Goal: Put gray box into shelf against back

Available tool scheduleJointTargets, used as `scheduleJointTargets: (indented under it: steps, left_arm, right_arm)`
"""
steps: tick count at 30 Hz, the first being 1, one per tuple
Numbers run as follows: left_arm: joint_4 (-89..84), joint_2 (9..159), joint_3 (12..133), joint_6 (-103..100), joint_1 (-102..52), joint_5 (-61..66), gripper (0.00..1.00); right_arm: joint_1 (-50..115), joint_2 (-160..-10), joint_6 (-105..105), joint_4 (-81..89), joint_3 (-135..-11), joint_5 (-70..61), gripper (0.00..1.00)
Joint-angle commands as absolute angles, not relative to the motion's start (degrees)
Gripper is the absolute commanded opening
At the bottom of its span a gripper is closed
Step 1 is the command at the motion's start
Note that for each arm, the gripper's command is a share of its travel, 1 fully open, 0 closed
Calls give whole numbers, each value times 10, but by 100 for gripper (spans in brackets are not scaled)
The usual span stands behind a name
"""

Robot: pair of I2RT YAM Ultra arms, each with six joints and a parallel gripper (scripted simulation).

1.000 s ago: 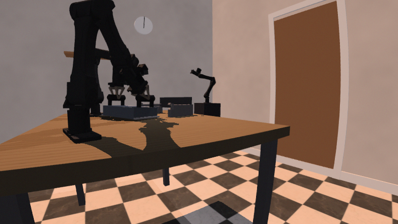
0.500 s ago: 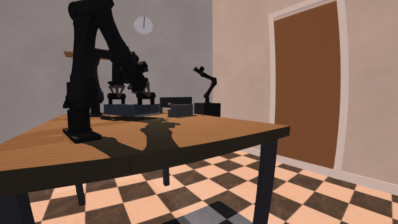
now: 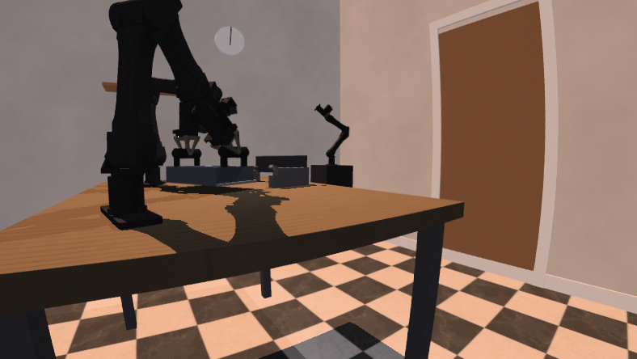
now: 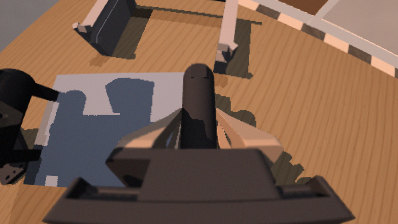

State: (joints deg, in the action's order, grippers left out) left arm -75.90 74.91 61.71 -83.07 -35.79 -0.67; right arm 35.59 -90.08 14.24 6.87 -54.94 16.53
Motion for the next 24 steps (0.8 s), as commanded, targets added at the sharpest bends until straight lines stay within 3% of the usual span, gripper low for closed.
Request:
scheduleJointTargets:
  steps: [1, 24]
  left_arm:
    - [-783, 710, 668, -829, -355, -42, 16]
    - [-852, 736, 756, -827, -354, -33, 16]
  right_arm:
    - [350, -862, 127, 72, -583, 183, 16]
    - [355, -839, 131, 156, -642, 181, 16]
